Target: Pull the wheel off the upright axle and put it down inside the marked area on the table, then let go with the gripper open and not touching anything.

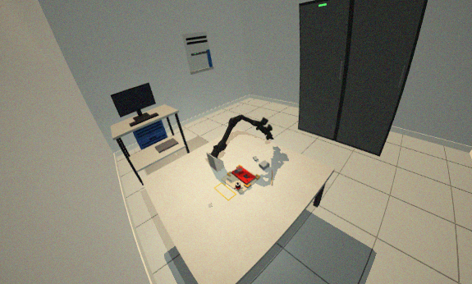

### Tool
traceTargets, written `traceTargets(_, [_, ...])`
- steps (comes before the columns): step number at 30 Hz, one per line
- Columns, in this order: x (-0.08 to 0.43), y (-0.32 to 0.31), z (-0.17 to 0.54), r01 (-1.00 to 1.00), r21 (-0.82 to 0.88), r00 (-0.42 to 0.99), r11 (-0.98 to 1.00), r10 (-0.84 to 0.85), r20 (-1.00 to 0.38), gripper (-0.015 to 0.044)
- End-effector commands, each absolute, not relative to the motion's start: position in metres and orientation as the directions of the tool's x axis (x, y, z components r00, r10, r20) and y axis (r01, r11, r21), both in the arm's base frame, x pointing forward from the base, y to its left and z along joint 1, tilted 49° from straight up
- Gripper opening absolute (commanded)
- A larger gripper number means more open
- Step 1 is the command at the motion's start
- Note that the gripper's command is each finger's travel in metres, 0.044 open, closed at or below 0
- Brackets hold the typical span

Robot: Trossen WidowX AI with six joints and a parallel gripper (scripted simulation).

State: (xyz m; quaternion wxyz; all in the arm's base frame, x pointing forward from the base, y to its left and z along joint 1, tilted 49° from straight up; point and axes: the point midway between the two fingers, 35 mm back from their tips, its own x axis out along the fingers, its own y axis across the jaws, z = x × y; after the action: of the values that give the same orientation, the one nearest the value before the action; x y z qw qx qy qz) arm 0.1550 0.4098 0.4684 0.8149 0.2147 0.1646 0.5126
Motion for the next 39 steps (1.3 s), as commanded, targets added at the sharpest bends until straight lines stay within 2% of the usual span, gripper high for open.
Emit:
traceTargets(1, [0.209,0.406,0.421,-0.681,0.538,0.477,0.496,0.858,-0.187,0.0300])
traceTargets(12, [0.341,0.347,0.298,-0.356,0.590,0.525,0.724,0.678,-0.515,0.0300])
traceTargets(23, [0.413,0.224,0.173,0.135,0.554,0.399,0.821,0.467,-0.789,0.0300])
traceTargets(32, [0.420,0.109,0.080,0.611,0.458,0.155,0.645,0.470,-0.869,0.0300])
traceTargets(39, [0.391,0.016,0.022,0.924,0.249,0.018,0.291,0.616,-0.787,0.0300])
